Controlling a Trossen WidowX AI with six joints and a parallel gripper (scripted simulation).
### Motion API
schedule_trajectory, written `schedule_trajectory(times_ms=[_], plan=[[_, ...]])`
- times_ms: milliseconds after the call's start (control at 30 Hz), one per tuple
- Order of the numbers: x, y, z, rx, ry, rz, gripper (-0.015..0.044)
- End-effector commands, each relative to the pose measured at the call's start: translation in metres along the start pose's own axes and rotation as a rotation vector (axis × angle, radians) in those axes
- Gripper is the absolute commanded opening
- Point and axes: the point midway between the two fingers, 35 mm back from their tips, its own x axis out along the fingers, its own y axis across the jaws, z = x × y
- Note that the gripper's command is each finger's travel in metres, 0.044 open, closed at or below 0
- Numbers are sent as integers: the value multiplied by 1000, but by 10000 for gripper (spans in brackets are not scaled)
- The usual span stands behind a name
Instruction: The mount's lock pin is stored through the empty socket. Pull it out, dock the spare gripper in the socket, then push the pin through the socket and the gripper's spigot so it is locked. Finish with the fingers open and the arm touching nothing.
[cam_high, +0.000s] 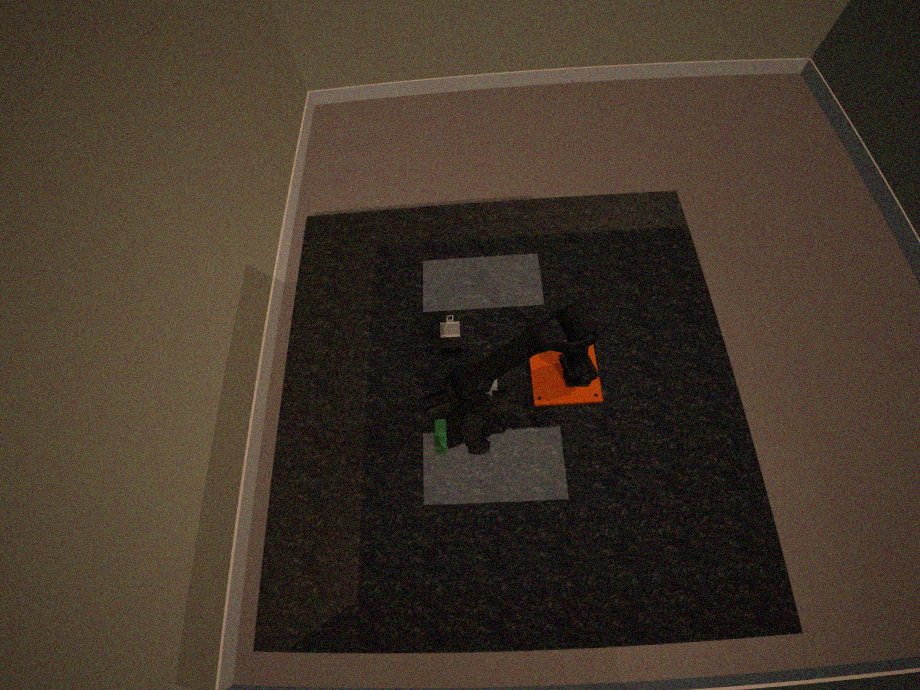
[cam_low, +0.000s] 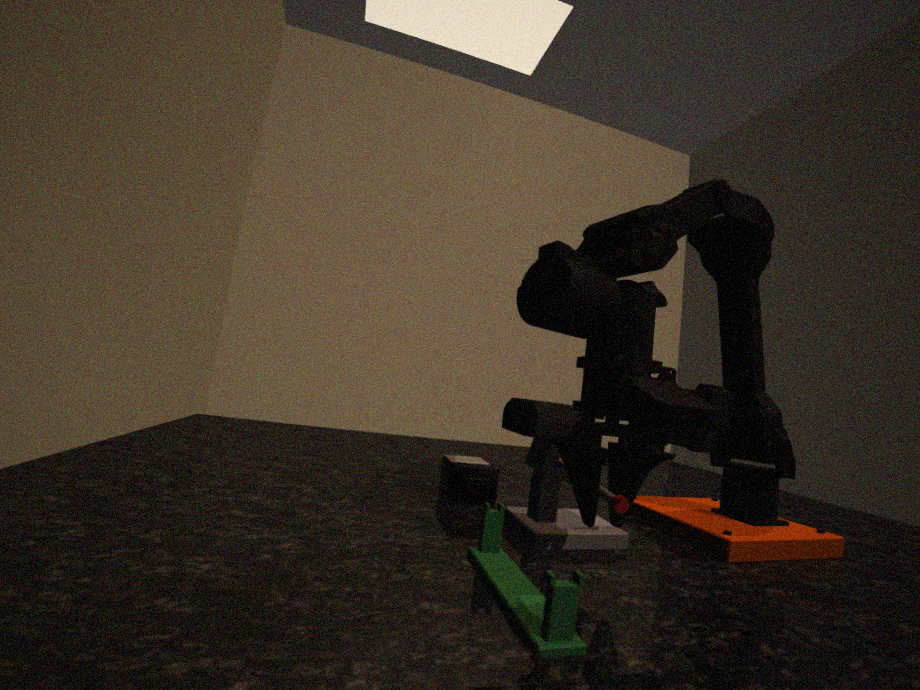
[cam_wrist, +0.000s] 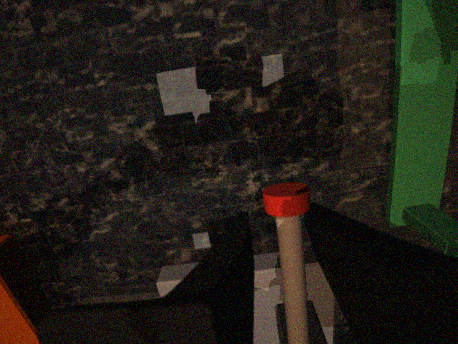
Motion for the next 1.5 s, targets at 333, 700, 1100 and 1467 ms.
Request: schedule_trajectory(times_ms=[333, 700, 1100, 1467], plan=[[0, 0, -1, -4, 3, -3, 0], [-8, -1, 7, -11, -123, 0, 0], [-10, -1, 13, -16, -128, 1, 0], [-12, -1, 21, -18, -127, -1, 0]])
